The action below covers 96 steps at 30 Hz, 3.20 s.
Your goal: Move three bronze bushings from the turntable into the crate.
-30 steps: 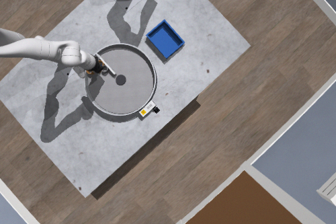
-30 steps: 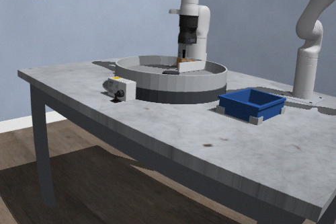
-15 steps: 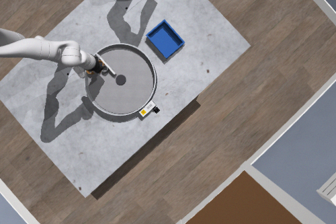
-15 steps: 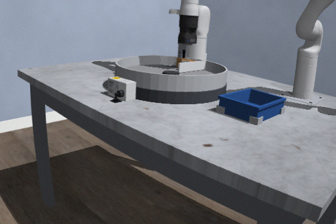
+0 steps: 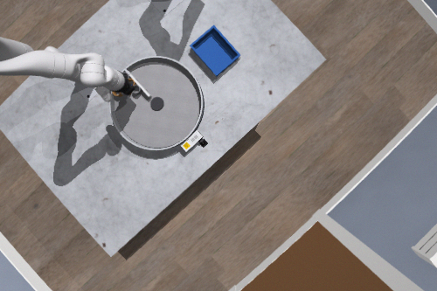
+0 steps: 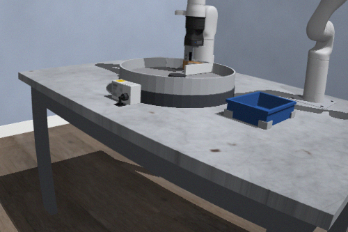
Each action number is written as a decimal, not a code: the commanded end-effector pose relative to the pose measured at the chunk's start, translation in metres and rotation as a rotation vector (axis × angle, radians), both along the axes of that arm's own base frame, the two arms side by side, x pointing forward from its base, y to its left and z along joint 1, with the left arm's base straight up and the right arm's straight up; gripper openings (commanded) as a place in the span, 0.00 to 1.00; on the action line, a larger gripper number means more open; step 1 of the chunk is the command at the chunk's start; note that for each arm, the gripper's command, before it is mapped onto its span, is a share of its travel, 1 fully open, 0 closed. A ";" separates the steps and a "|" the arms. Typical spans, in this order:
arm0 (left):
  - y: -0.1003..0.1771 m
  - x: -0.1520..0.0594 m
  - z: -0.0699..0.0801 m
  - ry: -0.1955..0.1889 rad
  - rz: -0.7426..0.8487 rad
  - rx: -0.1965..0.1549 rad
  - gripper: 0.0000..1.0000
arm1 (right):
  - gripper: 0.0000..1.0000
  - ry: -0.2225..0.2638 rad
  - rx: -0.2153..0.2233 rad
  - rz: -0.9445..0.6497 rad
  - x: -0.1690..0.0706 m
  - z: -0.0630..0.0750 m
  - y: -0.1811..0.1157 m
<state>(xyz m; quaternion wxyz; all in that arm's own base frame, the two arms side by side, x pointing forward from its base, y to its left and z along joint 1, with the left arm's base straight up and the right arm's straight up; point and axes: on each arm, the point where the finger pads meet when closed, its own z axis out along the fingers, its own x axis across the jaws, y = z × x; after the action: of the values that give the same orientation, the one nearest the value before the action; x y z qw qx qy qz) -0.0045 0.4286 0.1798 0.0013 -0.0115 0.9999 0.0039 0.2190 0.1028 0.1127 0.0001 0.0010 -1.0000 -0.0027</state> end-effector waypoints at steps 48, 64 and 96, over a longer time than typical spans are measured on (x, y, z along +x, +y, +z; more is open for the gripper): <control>-0.004 -0.003 0.001 0.002 -0.004 -0.008 1.00 | 0.36 0.000 -0.003 -0.006 0.000 -0.024 -0.002; -0.004 -0.003 0.001 0.002 -0.004 -0.008 1.00 | 0.36 -0.004 0.001 -0.004 0.001 -0.025 -0.001; -0.004 -0.003 0.001 0.002 -0.004 -0.008 1.00 | 0.00 -0.004 0.001 -0.004 0.001 -0.025 -0.001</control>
<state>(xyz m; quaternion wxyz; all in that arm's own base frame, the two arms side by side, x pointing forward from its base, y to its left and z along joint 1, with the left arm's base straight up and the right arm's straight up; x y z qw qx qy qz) -0.0045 0.4286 0.1798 0.0013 -0.0115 0.9999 0.0039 0.2195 0.1022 0.0889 -0.0004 0.0000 -1.0000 -0.0030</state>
